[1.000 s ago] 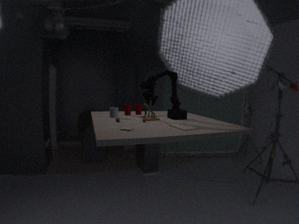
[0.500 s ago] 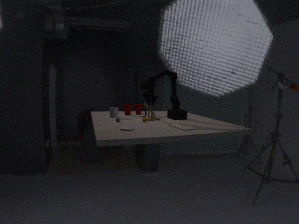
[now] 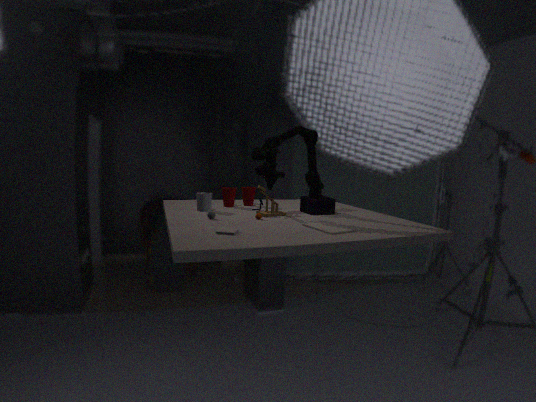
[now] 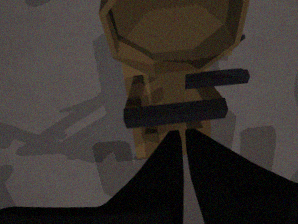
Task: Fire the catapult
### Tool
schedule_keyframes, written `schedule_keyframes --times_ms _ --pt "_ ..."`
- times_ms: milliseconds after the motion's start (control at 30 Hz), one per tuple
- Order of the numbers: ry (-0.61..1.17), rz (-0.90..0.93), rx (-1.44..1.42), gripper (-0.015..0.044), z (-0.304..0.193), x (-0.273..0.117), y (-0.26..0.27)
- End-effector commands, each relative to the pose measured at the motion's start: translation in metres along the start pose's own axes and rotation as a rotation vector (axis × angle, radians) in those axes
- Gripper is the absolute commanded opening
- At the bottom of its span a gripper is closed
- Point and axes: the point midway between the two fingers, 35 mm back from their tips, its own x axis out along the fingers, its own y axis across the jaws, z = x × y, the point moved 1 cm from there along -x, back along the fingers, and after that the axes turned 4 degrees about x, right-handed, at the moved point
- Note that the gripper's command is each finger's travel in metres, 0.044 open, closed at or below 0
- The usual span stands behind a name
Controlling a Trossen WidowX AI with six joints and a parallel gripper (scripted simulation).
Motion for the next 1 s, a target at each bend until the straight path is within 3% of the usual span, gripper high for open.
schedule_keyframes --times_ms 0,967 --pt "0.002 0.005 -0.007 0.0000 0.000 0.000 0.001" --pt "0.000 0.005 -0.007 0.0000 0.023 0.032 0.002"
